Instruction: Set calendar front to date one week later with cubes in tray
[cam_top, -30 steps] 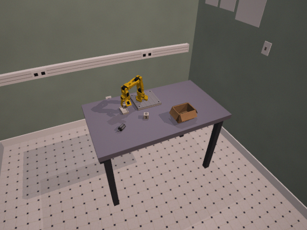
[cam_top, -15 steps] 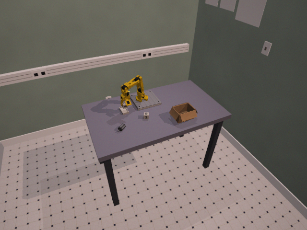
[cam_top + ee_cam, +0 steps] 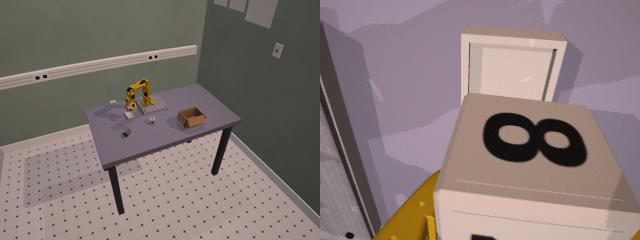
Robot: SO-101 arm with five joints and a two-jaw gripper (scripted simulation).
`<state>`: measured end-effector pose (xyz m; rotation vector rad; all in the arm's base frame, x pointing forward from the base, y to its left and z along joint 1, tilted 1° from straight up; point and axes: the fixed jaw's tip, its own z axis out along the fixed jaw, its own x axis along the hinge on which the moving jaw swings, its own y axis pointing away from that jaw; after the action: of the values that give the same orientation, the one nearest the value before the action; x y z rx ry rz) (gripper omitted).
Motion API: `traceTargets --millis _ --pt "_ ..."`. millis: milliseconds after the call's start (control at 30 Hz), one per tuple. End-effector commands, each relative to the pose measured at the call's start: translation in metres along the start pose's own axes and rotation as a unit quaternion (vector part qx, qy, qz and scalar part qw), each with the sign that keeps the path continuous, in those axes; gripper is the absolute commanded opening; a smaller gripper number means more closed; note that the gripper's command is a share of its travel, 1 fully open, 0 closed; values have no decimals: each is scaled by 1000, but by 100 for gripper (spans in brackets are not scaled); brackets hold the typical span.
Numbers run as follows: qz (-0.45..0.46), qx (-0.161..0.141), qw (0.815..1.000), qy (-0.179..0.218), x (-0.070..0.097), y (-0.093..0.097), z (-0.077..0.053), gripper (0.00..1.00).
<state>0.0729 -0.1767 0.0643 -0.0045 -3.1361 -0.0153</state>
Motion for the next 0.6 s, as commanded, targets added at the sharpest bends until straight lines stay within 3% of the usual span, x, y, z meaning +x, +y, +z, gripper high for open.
traceTargets --millis 0,400,567 --pt "-4 13 1000 -6 0 -2 -6 0" --pt "-6 13 1000 -6 -1 -2 -6 0" --pt "-40 14 999 -6 -13 3 -6 0"
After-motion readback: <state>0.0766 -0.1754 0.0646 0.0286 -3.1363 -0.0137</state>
